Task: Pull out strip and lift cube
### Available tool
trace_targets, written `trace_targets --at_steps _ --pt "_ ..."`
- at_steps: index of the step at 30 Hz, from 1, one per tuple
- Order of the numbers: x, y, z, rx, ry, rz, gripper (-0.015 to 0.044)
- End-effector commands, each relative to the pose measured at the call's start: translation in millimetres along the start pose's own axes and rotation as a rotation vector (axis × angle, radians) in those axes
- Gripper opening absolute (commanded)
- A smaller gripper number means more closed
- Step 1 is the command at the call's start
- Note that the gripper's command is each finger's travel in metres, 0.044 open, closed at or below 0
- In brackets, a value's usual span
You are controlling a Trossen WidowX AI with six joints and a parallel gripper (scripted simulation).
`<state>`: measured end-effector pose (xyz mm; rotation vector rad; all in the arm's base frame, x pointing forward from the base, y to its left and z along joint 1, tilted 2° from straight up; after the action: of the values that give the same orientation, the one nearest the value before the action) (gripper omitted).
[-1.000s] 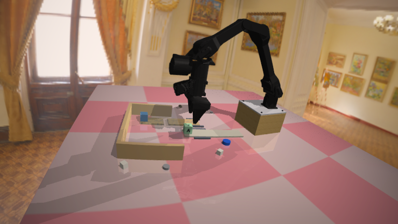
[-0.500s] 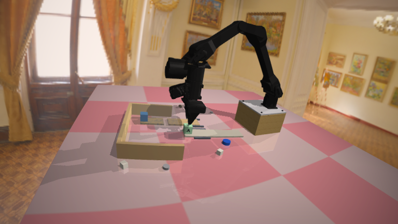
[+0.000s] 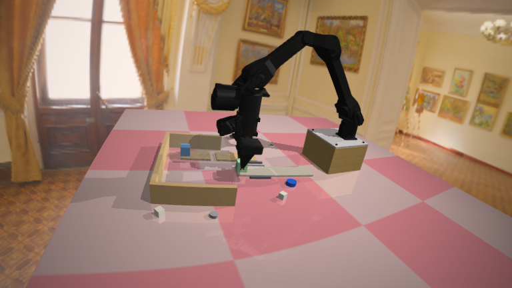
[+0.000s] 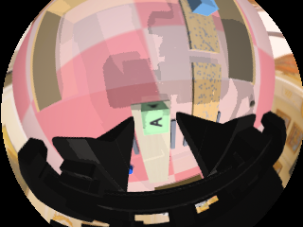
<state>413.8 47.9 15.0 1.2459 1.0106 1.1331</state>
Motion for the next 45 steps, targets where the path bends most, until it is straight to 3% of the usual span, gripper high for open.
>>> trace_targets --at_steps 1,10,13,22,27,45 --pt "0 -8 -2 0.006 0.004 0.002 0.025" --pt "0 -17 -2 0.006 0.004 0.002 0.025" --pt "0 -14 -2 0.004 0.001 -0.001 0.0171" --pt "0 -14 -2 0.004 0.001 -0.001 0.0111" --pt "-2 -10 -6 0.004 0.001 -0.001 0.0" --pt "-18 27 -60 0.011 0.004 0.0 0.0"
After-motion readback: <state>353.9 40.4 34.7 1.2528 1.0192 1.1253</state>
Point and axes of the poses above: the point midway between the two fingers, 35 mm back from their tips, its own y axis back along the fingers, its own x axis across the jaws, z = x × y, the point moved 3 cm from there along y, back along the fingers, and after that the axes turned 5 degrees about -y, right-handed, at the moved point
